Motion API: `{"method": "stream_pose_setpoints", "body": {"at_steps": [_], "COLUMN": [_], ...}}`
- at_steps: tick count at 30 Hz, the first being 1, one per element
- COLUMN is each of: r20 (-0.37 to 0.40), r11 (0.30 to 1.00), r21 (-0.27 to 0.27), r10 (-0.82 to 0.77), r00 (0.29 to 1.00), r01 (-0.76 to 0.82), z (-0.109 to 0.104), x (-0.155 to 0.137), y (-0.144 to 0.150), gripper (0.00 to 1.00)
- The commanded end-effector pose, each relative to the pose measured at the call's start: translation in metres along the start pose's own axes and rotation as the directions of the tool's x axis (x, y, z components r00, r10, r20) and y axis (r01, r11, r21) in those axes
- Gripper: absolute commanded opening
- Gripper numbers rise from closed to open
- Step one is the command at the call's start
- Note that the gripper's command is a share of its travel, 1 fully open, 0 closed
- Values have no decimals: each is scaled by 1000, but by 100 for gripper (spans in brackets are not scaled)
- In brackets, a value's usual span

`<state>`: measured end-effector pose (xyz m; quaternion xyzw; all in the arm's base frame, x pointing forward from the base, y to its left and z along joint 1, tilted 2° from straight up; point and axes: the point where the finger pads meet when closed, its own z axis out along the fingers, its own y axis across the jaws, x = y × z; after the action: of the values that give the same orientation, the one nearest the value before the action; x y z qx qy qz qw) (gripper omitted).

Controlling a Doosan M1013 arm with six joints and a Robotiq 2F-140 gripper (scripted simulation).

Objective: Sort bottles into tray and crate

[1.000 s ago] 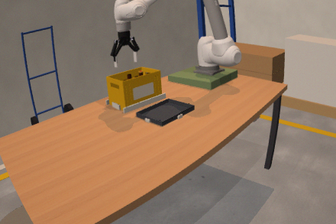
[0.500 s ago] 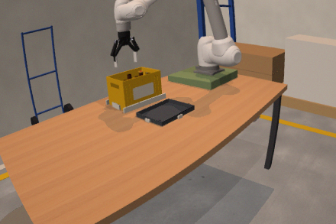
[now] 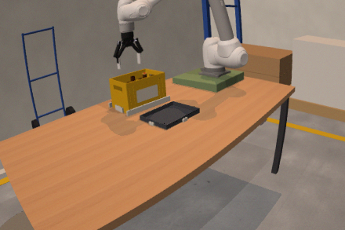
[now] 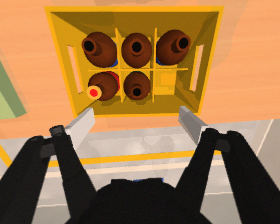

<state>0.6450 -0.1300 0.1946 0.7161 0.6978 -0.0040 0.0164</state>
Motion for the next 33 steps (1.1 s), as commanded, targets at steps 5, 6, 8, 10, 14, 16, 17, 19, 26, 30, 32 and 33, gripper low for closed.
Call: {"method": "stream_pose_setpoints", "body": {"at_steps": [5,6,8,10,14,16,17,19,26,30,32,33], "r20": [0,0,0,0,0,0,0,0,0,0,0,0], "r11": [1000,1000,1000,1000,1000,1000,1000,1000,1000,1000,1000,1000], "r21": [0,0,0,0,0,0,0,0,0,0,0,0], "r10": [0,0,0,0,0,0,0,0,0,0,0,0], "r00": [1000,1000,1000,1000,1000,1000,1000,1000,1000,1000,1000,1000], "r01": [0,0,0,0,0,0,0,0,0,0,0,0], "z": [0,0,0,0,0,0,0,0,0,0,0,0], "x": [0,0,7,13,27,33,37,43,57,67,72,75], "y": [0,0,0,1,2,2,2,3,3,2,2,2], "gripper": [100,100,100,100,100,100,100,100,100,100,100,100]}}
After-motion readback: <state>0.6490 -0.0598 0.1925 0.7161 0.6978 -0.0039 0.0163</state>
